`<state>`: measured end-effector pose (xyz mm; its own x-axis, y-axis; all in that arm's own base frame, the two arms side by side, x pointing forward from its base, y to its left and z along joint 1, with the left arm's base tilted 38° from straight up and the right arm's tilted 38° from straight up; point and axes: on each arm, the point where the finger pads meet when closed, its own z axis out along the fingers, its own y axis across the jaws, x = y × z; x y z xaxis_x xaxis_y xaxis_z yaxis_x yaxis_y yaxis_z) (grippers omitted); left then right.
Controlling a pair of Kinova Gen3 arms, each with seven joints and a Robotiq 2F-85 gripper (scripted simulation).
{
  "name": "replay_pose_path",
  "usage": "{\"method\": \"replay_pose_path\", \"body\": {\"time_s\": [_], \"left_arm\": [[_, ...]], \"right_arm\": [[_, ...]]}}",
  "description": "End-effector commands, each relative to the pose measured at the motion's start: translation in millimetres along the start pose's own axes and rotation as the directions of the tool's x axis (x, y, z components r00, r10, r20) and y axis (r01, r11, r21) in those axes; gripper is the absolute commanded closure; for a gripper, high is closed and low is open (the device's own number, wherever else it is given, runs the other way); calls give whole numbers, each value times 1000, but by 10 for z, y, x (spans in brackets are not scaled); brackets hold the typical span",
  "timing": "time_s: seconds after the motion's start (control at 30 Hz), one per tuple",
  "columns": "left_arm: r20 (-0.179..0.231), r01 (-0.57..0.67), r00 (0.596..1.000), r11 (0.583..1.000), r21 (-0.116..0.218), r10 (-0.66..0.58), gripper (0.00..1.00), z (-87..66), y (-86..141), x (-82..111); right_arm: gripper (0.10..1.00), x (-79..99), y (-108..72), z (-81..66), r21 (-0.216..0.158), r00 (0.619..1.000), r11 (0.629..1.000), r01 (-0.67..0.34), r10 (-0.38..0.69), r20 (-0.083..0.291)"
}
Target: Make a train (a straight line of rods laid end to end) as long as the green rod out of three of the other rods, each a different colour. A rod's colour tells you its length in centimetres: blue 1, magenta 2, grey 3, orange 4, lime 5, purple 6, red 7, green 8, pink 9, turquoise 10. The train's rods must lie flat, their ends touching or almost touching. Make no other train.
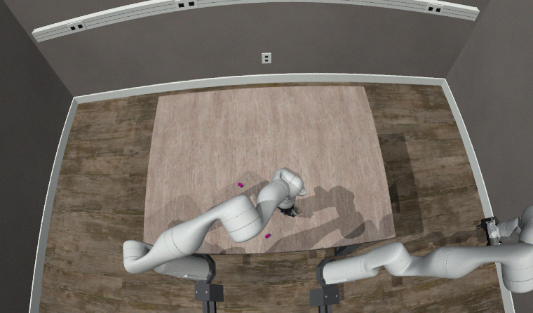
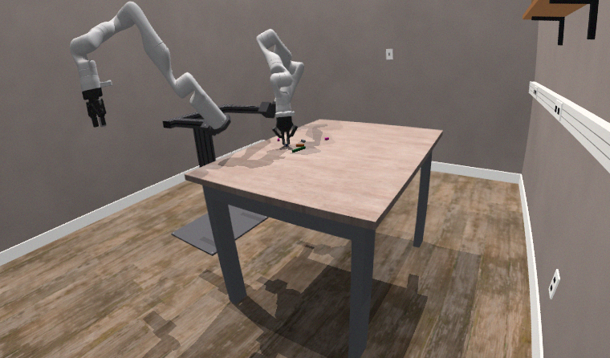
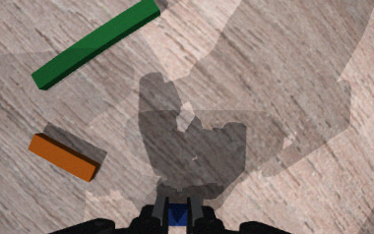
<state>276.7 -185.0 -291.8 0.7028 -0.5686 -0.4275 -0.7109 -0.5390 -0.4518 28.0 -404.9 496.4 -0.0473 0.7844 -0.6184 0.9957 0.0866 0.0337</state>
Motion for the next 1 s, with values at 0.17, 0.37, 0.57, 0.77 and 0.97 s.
{"method": "replay_pose_path", "body": {"time_s": [0.17, 0.37, 0.57, 0.77, 0.97], "left_arm": [[-2, 0, 1000, 1000, -1, 0, 755, -12, 3, 9], [-2, 0, 1000, 1000, -1, 0, 684, -12, 3, 9], [-2, 0, 1000, 1000, -1, 0, 684, -12, 3, 9], [-2, 0, 1000, 1000, -1, 0, 684, -31, 3, 9], [-2, 0, 1000, 1000, -1, 0, 684, -216, 3, 8]], "right_arm": [[99, -3, 0, -5, -1, 1000, 1000, 0, 0, 1], [99, -3, 0, -5, -1, 1000, 1000, 0, 0, 1], [99, -3, 0, -5, -1, 1000, 1000, 0, 0, 1], [99, -3, 0, -5, -1, 1000, 1000, 0, 0, 1], [99, -3, 0, -5, -1, 1000, 1000, 0, 0, 1]]}}
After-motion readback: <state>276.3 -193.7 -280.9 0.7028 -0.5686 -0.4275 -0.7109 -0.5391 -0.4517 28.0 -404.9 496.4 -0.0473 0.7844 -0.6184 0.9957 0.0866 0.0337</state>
